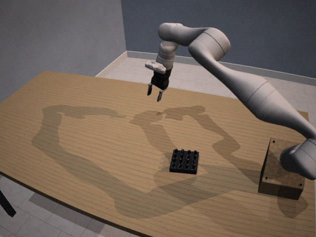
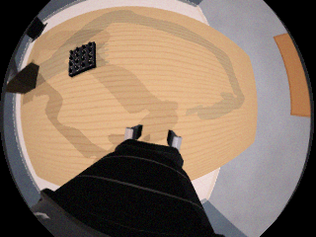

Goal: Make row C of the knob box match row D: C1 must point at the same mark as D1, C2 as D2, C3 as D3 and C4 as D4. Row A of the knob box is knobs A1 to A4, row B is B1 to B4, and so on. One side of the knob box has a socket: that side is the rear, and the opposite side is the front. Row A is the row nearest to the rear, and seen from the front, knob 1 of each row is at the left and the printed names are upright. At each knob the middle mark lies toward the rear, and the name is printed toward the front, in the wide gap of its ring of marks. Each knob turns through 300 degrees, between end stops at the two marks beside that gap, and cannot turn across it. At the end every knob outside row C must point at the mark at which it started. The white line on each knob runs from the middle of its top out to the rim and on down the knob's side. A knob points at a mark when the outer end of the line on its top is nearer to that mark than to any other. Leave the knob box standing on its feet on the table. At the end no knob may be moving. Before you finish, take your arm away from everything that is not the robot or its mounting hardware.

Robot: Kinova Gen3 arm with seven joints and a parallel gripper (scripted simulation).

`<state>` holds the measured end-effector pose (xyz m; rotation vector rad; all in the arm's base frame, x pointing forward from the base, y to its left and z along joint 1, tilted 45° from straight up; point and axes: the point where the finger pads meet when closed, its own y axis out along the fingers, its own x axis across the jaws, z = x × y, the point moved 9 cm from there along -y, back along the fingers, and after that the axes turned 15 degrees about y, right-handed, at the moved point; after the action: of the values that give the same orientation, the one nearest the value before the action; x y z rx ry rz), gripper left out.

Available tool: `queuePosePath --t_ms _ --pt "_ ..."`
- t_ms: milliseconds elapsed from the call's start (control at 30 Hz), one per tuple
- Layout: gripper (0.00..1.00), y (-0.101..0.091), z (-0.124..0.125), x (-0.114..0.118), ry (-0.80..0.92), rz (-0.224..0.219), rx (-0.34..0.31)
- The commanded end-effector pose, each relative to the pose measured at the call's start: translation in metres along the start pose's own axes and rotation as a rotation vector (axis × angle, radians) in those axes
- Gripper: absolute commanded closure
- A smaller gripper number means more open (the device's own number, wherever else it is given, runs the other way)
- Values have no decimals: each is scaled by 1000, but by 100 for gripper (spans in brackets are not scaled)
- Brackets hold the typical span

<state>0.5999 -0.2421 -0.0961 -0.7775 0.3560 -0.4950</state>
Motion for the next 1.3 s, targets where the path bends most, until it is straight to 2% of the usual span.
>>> queuePosePath --t_ms 0,300,367,800,867,933,1267 --pt "0 -3 12 -10 42 13 0" --pt "0 2 41 -65 319 87 -9" --pt "0 2 41 -65 319 87 -9" --pt "0 -7 74 -187 818 178 -90" --pt "0 -10 77 -207 890 187 -107" --pt "0 -10 77 -207 890 187 -107" --pt "0 -27 87 -292 1179 208 -189"
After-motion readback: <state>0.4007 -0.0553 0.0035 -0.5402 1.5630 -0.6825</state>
